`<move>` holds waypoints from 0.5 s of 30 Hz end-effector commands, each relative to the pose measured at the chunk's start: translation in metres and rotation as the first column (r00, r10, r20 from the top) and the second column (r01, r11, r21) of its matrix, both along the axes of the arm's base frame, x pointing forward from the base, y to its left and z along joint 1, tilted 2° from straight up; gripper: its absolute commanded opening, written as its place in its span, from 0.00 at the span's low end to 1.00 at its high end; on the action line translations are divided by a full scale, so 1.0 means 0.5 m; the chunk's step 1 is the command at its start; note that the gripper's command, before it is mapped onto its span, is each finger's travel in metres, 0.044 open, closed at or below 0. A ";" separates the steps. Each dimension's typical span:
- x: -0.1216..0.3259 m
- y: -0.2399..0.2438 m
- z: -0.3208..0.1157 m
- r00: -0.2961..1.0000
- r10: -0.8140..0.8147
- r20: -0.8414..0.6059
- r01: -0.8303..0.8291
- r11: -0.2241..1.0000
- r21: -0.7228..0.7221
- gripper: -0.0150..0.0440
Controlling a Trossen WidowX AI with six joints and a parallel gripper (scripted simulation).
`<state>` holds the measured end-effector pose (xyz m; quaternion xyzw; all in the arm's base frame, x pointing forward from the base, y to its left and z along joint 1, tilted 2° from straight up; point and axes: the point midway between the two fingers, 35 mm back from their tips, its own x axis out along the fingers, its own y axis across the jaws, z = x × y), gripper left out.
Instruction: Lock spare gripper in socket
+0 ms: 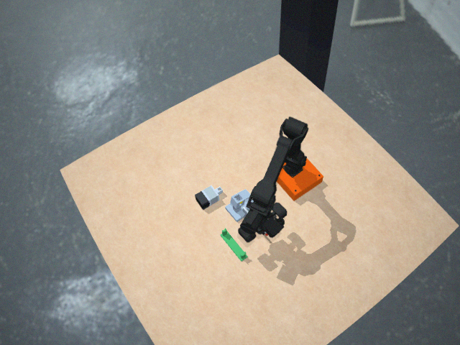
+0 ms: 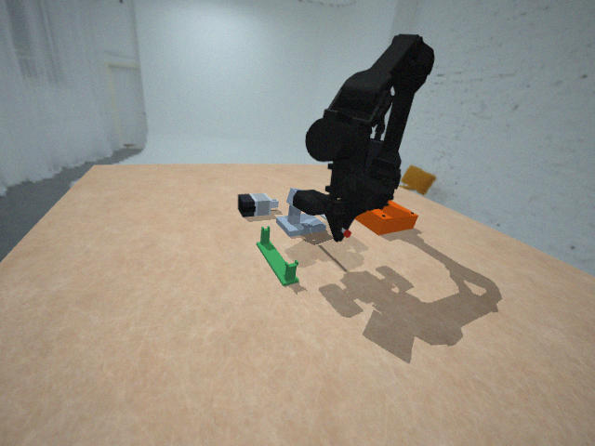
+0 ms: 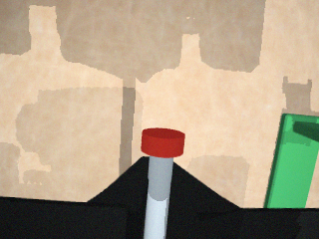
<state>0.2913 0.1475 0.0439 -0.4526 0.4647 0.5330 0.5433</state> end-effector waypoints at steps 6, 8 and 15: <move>0.001 0.016 0.005 1.000 -0.005 0.000 0.005 1.000 -0.007 0.25; 0.001 0.017 0.007 1.000 -0.005 -0.001 0.005 1.000 -0.007 0.25; 0.000 0.015 0.032 1.000 0.000 -0.004 0.000 1.000 -0.003 0.25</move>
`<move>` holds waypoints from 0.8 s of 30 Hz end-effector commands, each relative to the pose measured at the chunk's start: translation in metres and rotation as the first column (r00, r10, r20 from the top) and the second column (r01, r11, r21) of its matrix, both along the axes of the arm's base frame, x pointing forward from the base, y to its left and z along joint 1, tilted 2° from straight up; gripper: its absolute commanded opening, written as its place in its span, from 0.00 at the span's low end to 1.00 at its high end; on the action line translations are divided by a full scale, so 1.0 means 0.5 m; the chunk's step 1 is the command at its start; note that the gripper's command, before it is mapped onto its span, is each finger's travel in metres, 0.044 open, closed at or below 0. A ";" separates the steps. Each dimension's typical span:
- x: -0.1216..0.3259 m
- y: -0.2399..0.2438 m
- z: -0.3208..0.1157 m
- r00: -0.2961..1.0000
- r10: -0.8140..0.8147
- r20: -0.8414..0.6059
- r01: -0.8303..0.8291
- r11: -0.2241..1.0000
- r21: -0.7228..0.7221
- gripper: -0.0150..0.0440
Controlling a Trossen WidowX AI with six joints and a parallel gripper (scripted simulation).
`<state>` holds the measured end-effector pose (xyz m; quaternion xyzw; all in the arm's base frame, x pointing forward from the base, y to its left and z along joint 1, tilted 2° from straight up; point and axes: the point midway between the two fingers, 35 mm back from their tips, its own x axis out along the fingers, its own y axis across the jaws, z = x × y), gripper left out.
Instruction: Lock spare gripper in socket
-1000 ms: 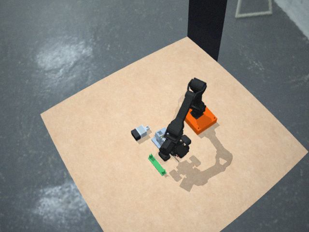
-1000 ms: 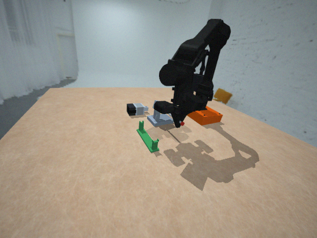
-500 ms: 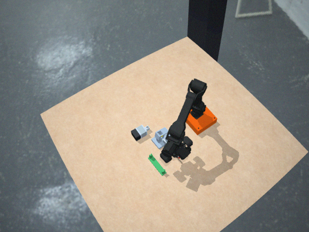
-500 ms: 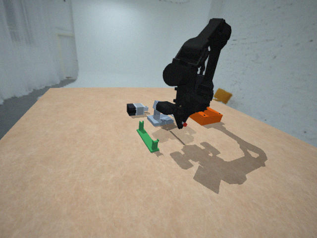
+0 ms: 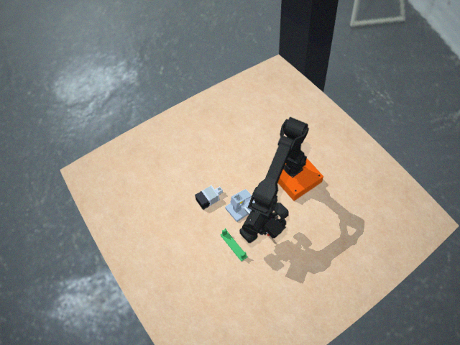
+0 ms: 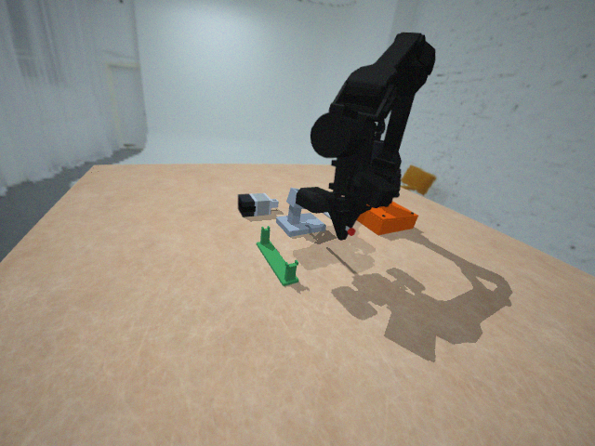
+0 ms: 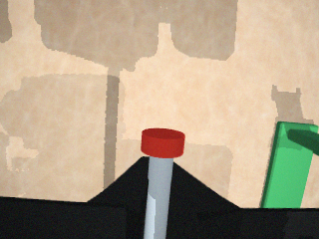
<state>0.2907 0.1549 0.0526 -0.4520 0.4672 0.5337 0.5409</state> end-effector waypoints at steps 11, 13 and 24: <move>0.000 -0.001 0.034 1.000 -0.002 0.000 0.002 1.000 0.000 0.26; 0.000 -0.001 0.034 1.000 -0.002 0.000 0.002 1.000 0.000 0.25; 0.045 0.017 0.044 1.000 -0.004 0.002 0.004 1.000 0.001 0.25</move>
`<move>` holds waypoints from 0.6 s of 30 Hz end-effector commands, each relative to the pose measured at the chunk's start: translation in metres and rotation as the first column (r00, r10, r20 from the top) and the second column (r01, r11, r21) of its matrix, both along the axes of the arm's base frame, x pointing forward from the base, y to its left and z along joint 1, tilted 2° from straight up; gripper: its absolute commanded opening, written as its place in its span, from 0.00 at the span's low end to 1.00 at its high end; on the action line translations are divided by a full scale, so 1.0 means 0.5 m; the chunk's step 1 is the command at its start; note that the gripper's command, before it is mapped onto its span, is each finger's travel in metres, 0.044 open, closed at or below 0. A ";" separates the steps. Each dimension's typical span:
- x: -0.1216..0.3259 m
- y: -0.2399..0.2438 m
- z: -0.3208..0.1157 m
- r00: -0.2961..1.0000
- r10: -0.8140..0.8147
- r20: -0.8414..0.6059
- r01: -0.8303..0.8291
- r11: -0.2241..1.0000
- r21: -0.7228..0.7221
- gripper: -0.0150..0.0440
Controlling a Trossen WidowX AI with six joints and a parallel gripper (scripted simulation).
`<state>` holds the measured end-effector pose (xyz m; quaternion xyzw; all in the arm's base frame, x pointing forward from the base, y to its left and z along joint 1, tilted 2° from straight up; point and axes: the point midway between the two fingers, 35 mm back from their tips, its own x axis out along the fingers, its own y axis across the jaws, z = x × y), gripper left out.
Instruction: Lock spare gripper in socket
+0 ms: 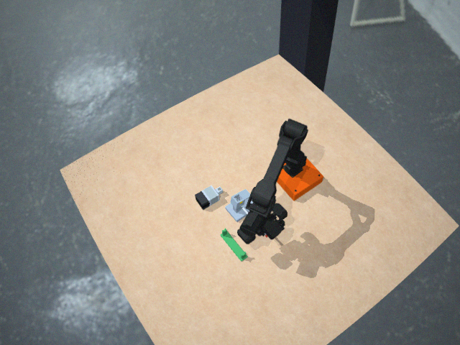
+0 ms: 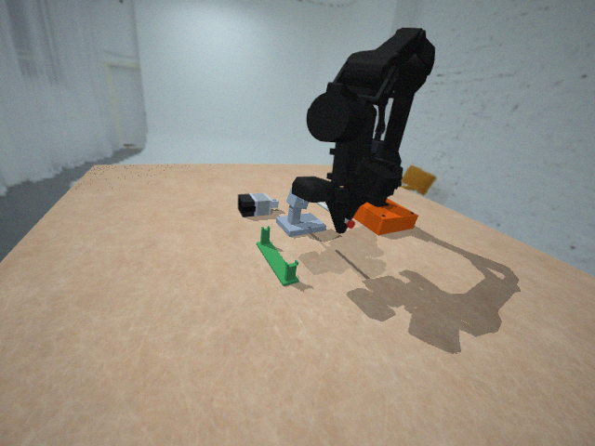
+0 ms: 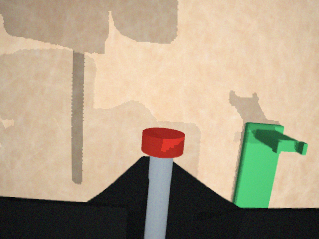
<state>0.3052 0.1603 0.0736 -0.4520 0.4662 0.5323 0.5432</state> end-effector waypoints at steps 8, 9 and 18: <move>0.063 0.025 0.010 1.000 -0.004 -0.001 0.004 1.000 -0.001 0.25; 0.069 0.027 0.011 1.000 -0.004 -0.001 0.004 1.000 0.000 0.25; 0.119 0.047 0.015 1.000 -0.008 0.001 0.008 1.000 0.000 0.25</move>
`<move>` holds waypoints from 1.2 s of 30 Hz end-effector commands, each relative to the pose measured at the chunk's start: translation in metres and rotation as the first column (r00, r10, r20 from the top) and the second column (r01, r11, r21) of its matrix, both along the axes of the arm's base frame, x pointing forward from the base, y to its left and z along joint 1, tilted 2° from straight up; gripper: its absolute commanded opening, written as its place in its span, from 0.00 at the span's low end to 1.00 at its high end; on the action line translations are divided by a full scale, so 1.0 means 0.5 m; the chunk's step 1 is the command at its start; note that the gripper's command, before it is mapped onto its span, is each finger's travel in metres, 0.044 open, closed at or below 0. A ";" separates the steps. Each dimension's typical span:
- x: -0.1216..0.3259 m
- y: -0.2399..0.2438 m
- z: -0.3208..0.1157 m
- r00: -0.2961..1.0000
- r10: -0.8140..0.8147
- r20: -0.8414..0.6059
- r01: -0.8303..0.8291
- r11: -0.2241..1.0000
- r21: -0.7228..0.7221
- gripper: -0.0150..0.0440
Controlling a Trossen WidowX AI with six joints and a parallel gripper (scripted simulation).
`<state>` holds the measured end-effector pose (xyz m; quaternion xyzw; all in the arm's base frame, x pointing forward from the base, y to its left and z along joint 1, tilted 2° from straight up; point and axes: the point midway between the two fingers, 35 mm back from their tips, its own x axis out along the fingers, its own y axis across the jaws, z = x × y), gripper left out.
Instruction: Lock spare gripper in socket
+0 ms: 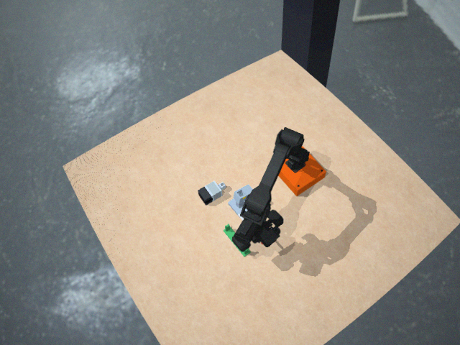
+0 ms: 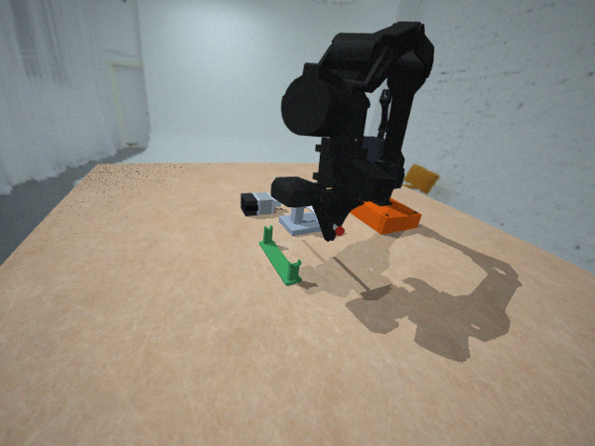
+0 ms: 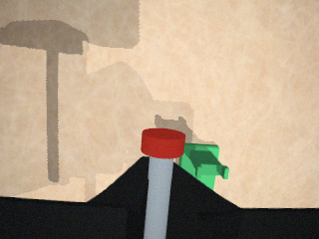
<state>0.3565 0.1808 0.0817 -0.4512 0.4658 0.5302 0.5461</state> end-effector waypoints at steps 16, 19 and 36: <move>0.089 0.033 -0.004 1.000 -0.007 -0.001 0.007 1.000 -0.001 0.25; 0.089 0.033 -0.007 1.000 -0.007 0.000 0.007 1.000 0.000 0.25; 0.090 0.035 -0.056 1.000 -0.007 0.008 0.007 1.000 0.003 0.25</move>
